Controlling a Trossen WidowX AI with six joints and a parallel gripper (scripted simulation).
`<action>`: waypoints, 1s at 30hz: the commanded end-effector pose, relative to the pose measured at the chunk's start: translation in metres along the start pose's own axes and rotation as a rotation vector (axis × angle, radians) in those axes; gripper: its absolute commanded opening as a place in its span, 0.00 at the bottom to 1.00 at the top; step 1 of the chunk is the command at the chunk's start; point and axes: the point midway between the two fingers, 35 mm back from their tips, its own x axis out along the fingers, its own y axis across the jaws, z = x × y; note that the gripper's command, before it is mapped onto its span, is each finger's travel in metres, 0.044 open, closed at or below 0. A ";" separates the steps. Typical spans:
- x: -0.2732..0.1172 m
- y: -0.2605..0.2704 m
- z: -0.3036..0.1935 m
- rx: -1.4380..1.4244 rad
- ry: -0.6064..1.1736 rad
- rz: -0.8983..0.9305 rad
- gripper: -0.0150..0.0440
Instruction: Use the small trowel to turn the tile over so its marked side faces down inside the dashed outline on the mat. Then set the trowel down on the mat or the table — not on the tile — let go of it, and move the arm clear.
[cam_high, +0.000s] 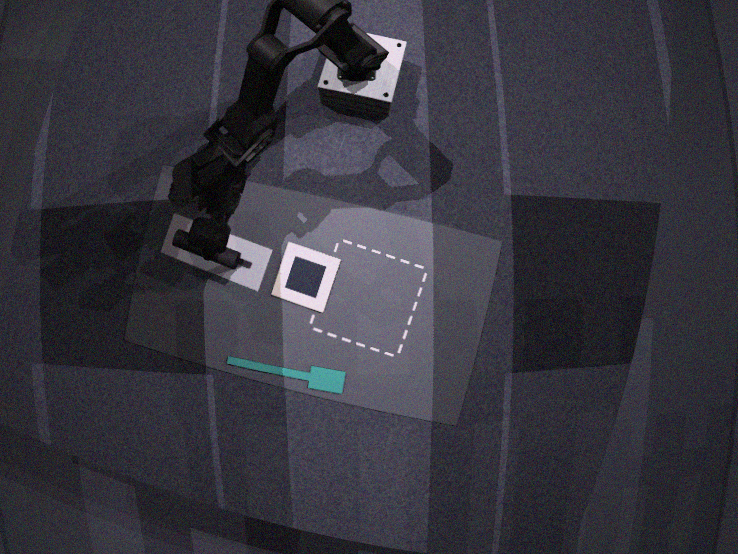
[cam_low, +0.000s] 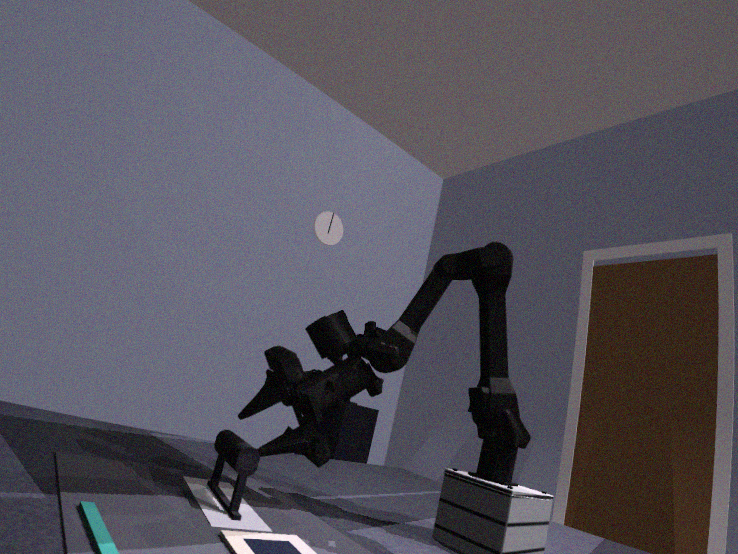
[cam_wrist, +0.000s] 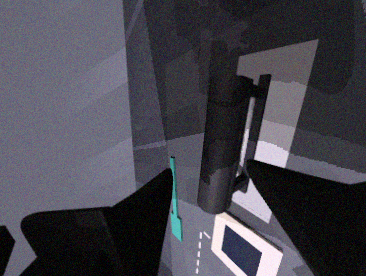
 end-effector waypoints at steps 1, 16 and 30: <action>-0.004 -0.011 -0.008 0.153 0.011 0.011 0.76; 0.002 -0.013 -0.010 0.200 0.015 0.013 0.76; 0.024 -0.011 -0.009 0.200 0.015 0.014 0.76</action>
